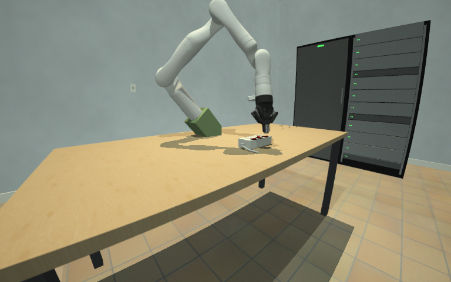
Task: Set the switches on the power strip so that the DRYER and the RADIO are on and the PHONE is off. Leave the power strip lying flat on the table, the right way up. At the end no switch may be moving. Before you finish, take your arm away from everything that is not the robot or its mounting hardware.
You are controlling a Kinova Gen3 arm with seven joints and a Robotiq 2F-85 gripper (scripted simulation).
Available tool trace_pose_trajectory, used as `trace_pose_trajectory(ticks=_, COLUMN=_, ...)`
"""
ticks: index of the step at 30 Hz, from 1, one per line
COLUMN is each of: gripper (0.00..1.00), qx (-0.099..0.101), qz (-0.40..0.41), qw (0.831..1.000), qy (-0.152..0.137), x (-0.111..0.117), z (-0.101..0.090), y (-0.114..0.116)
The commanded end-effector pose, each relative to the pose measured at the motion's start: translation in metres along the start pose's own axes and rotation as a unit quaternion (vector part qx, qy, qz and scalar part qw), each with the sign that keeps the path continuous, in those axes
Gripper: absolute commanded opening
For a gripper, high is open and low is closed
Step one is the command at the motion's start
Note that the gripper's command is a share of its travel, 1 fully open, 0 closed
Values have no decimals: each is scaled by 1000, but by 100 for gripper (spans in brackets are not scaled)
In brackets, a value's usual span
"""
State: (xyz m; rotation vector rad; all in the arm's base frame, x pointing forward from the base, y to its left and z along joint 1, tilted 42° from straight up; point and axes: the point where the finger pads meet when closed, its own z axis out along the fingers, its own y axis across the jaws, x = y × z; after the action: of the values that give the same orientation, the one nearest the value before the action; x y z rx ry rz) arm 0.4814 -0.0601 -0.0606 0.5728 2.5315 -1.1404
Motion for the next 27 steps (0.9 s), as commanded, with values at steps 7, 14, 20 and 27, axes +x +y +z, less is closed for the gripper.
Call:
trace_pose_trajectory(ticks=7, gripper=0, qx=6, qz=-2, qw=1000, qy=2, x=7, z=24, y=-3)
trace_pose_trajectory(ticks=14, gripper=0, qx=6, qz=-2, qw=1000, qy=2, x=7, z=24, y=-3)
trace_pose_trajectory(ticks=20, gripper=0, qx=6, qz=-2, qw=1000, qy=2, x=11, z=37, y=-3)
trace_pose_trajectory(ticks=27, gripper=0, qx=6, qz=-1, qw=1000, qy=3, x=14, z=46, y=-3)
